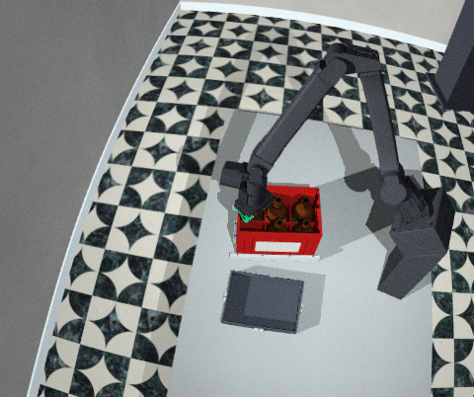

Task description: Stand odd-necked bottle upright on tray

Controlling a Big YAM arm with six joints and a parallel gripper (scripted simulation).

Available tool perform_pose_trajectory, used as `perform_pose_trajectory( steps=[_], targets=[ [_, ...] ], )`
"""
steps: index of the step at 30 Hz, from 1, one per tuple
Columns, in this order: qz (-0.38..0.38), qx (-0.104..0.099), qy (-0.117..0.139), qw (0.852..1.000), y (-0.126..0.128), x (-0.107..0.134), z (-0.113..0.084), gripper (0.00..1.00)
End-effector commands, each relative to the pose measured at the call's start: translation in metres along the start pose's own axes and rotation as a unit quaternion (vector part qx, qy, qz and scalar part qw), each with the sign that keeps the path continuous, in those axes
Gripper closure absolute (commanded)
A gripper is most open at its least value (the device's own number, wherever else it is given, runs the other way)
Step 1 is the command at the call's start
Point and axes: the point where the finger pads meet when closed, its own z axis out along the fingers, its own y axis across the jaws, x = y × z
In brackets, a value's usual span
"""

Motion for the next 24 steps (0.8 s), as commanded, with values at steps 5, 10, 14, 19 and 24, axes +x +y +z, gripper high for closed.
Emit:
perform_pose_trajectory(
  steps=[5,10,14,19,24],
  targets=[
    [0.004,-0.003,-0.001,1.0,0.005,-0.002,-0.026,0.39],
    [0.004,-0.003,-0.001,1.0,0.004,-0.002,-0.035,0.39],
    [0.003,0.002,0.004,1.0,0.002,0.001,-0.033,0.39],
    [0.0,0.003,0.007,1.0,0.002,0.003,-0.031,0.39],
    [0.001,0.004,0.007,1.0,0.002,0.003,-0.031,1.0]
  ],
)
